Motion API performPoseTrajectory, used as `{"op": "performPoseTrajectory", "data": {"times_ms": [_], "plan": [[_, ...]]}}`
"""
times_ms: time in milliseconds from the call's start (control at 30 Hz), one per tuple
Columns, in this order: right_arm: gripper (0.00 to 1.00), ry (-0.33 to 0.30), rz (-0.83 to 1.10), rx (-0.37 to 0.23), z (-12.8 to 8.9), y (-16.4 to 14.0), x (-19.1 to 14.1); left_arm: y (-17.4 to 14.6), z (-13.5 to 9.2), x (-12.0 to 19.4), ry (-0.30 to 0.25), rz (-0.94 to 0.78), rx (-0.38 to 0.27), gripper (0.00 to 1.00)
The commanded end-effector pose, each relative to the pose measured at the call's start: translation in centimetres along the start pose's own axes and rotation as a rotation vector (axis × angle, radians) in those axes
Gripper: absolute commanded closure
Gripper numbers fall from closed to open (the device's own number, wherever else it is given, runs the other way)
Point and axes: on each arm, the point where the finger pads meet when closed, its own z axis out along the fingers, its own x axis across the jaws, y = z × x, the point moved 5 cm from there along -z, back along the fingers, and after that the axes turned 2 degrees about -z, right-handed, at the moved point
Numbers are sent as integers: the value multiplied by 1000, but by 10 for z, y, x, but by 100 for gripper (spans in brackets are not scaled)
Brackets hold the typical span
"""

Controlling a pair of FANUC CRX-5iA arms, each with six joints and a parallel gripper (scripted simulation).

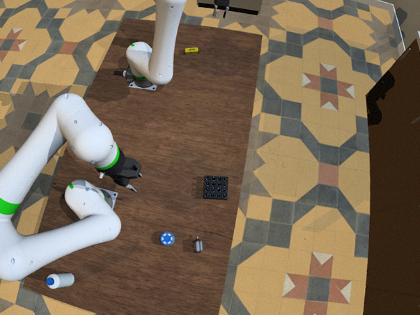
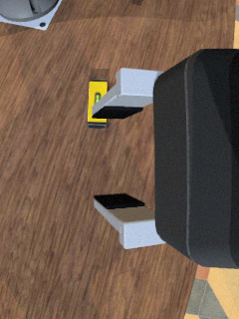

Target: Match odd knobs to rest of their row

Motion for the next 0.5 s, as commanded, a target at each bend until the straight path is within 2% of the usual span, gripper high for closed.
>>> {"op": "performPoseTrajectory", "data": {"times_ms": [0, 200, 267, 467], "plan": [[0, 0, 0, 1, -1, 0, 0, 53, -8, 23, -60, 55, 3, 0], [0, 0, 0, 1, -1, 0, 0, 104, -11, 55, -113, 106, -14, 0], [0, 0, 0, 1, -1, 0, 0, 104, -11, 55, -113, 106, -14, 0], [0, 0, 0, 1, -1, 0, 0, 149, -13, 90, -155, 151, -40, 0]]}}
